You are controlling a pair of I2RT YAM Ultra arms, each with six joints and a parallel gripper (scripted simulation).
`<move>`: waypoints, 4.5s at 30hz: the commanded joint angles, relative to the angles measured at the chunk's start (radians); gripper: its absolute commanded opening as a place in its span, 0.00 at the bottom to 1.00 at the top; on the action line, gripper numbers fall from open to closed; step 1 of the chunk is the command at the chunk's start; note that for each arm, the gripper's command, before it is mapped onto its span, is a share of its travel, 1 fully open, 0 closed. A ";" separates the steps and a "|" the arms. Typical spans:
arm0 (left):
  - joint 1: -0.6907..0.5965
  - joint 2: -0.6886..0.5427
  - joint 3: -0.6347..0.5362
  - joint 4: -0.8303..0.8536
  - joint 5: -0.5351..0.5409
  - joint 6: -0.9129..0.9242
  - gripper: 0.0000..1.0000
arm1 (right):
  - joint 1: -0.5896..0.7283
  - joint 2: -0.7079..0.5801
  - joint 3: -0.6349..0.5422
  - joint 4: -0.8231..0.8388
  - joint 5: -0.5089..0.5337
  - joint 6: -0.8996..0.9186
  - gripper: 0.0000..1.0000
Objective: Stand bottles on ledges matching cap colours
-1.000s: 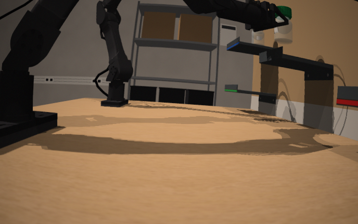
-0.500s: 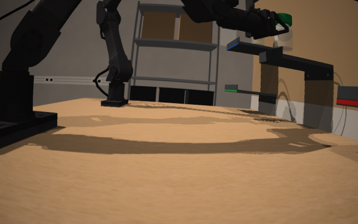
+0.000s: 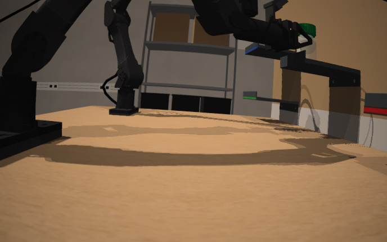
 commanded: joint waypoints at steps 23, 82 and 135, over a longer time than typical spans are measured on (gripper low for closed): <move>0.004 0.007 0.012 -0.005 0.002 0.002 1.00 | 0.017 -0.078 -0.076 0.095 0.011 -0.014 0.88; -0.215 0.264 -0.488 0.892 -0.596 -0.207 1.00 | -0.598 -1.073 -0.322 -0.770 -0.348 0.018 0.88; -0.049 0.720 -0.724 1.959 -0.410 -0.025 0.81 | -0.969 -0.804 -0.138 -0.647 -1.756 0.122 0.88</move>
